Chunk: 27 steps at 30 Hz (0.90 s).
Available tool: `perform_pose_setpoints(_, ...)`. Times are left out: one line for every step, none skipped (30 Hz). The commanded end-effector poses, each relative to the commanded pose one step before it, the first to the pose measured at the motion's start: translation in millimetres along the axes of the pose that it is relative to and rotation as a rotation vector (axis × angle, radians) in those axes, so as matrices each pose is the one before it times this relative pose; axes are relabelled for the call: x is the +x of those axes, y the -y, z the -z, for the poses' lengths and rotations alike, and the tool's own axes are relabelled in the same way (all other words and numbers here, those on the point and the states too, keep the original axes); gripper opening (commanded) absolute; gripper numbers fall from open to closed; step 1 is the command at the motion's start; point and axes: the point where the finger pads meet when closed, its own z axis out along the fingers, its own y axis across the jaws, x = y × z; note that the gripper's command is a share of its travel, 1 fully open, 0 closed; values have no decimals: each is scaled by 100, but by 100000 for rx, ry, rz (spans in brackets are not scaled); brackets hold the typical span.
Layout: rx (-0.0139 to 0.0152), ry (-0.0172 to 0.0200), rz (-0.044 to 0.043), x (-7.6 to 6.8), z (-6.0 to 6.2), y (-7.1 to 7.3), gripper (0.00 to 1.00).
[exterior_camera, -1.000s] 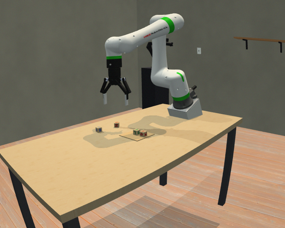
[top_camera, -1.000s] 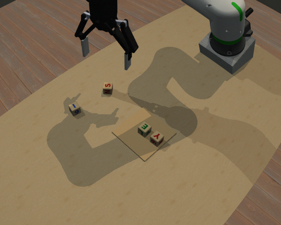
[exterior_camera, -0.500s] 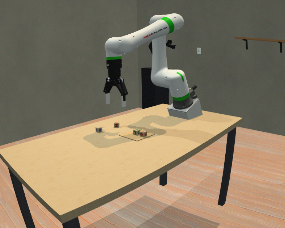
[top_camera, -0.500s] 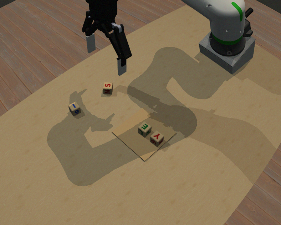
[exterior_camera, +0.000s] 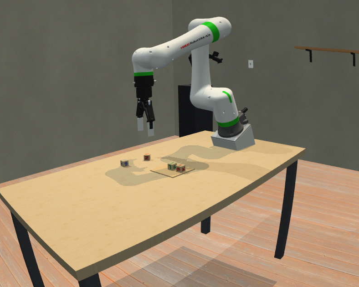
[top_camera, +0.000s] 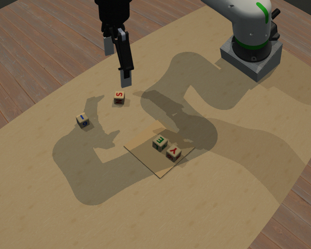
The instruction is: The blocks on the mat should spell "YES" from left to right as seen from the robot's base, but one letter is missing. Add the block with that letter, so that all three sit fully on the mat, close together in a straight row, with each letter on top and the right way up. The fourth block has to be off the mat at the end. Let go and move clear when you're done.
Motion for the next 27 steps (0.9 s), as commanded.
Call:
perform_pose_setpoints(-1182,-351,-13903,26,-120,1,100)
perform_pose_setpoints(4,-2,-2236,2,-23,-1,100)
perform_pose_setpoints(4,-2,-2483,2,-26,-1,100)
perform_pose_setpoints(5,-2,-2574,2,-27,-1,100)
perform_pose_setpoints(5,-2,-2548,2,-26,-1,100)
perform_pose_setpoints(4,-2,-2423,2,-25,-1,100)
perform_pose_setpoints(4,-2,-2443,2,-25,-1,100)
perform_pose_setpoints(5,-2,-2633,2,-27,-1,100)
perform_pose_setpoints(5,-1,-2494,2,-26,0,100)
perform_pose_setpoints(5,-1,-2460,2,-26,0,100)
perform_pose_setpoints(5,-1,-2401,2,-25,0,100)
perform_pose_setpoints(5,-1,-2574,2,-27,0,100)
perform_pose_setpoints(5,-1,-2553,2,-26,0,100)
perform_pose_setpoints(0,0,0,0,0,0,100)
perform_pose_setpoints(0,0,0,0,0,0,100)
perform_pose_setpoints(14,-2,-7341,6,-76,-1,100)
perform_pose_setpoints(4,0,-2113,2,-22,0,100)
perform_pose_setpoints(4,0,-2060,2,-21,0,100)
perform_pose_setpoints(4,0,-2254,2,-23,0,100)
perform_pose_setpoints(5,0,-2476,2,-26,0,100)
perform_pose_setpoints(5,0,-2553,2,-26,0,100)
perform_pose_setpoints(5,0,-2514,2,-26,0,100)
perform_pose_setpoints(5,0,-2486,2,-26,0,100)
perform_pose_setpoints(5,0,-2555,2,-26,0,100)
perform_pose_setpoints(5,0,-2515,2,-26,0,100)
perform_pose_setpoints(5,0,-2494,2,-26,0,100)
perform_pose_setpoints(5,1,-2489,2,-26,0,100)
